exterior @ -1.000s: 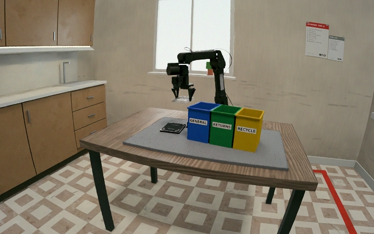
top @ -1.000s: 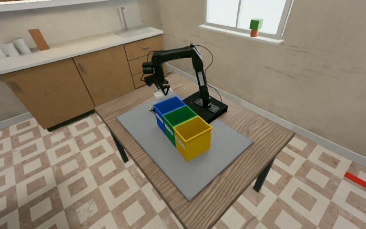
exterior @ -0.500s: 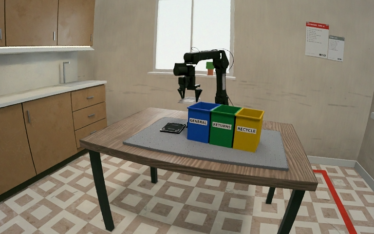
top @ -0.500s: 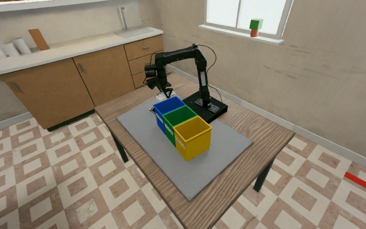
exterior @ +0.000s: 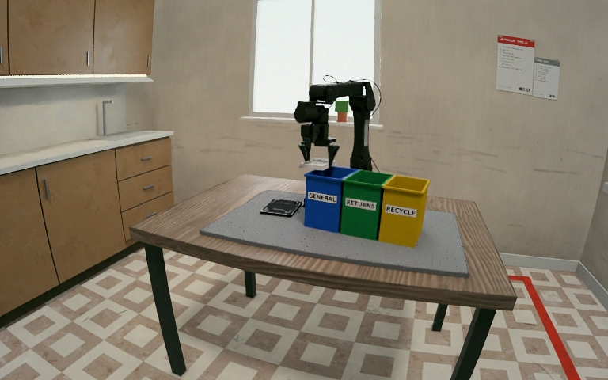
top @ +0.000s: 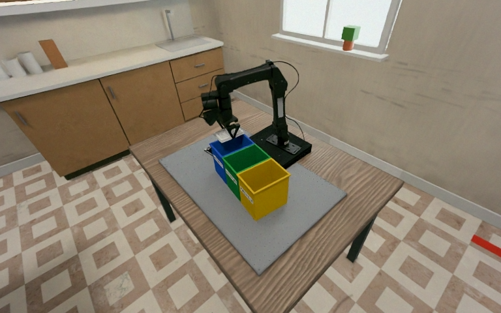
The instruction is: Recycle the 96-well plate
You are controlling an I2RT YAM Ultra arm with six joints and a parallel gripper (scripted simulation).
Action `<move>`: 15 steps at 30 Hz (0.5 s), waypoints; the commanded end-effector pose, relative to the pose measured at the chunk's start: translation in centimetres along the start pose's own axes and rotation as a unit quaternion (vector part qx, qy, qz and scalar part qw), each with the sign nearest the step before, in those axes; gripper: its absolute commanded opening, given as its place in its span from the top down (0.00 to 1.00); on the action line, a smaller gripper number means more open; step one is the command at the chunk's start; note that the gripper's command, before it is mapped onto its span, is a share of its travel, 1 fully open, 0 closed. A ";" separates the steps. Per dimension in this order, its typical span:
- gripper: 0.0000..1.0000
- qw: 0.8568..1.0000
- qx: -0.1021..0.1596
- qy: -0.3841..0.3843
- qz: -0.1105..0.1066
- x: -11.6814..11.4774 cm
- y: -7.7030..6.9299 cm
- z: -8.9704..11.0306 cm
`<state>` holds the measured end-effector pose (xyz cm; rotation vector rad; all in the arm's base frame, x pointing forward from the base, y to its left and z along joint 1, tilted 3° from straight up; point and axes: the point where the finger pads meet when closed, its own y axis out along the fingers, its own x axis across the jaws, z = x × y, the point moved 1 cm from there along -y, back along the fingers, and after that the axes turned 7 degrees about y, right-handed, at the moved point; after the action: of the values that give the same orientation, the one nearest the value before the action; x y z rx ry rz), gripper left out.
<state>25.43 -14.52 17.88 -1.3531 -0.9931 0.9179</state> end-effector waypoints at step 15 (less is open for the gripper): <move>1.00 1.000 -0.023 0.011 0.005 5.2 -1.0 0.0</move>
<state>26.60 -10.41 18.05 -1.3543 -0.9887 0.9161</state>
